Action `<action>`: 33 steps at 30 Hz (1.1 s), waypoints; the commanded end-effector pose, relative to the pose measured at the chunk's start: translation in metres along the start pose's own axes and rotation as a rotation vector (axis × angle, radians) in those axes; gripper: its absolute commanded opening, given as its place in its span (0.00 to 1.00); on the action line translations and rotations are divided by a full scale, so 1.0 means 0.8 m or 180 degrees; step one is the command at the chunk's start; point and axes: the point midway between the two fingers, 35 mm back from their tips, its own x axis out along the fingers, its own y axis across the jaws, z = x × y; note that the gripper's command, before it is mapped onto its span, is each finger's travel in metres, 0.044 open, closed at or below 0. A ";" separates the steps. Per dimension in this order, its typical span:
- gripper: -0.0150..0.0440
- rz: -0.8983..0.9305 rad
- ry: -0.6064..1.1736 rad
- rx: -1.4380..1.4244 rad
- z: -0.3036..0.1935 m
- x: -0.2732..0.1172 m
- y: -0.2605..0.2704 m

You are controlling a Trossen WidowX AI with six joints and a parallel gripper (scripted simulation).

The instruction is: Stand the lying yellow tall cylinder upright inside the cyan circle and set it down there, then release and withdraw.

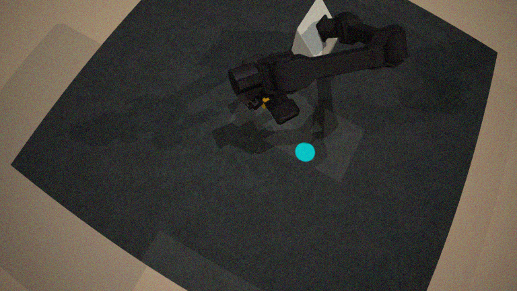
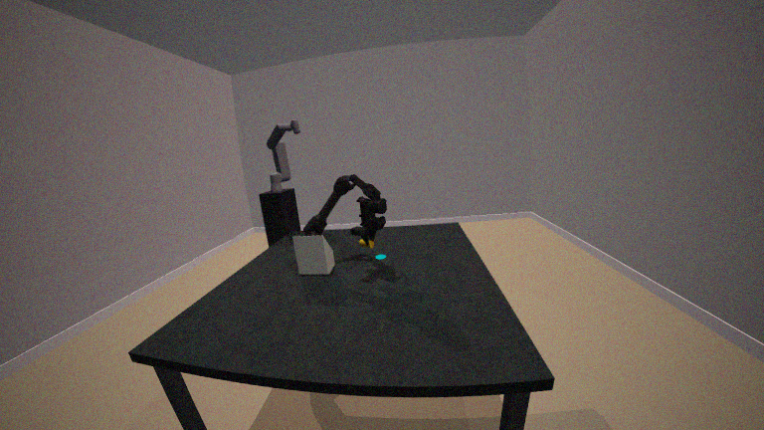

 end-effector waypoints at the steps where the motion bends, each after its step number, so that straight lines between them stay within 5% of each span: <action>1: 0.43 0.0014 -0.0036 -0.0027 0.000 -0.005 0.016; 33: 0.43 0.0073 -0.0002 -0.0267 -0.043 -0.012 0.134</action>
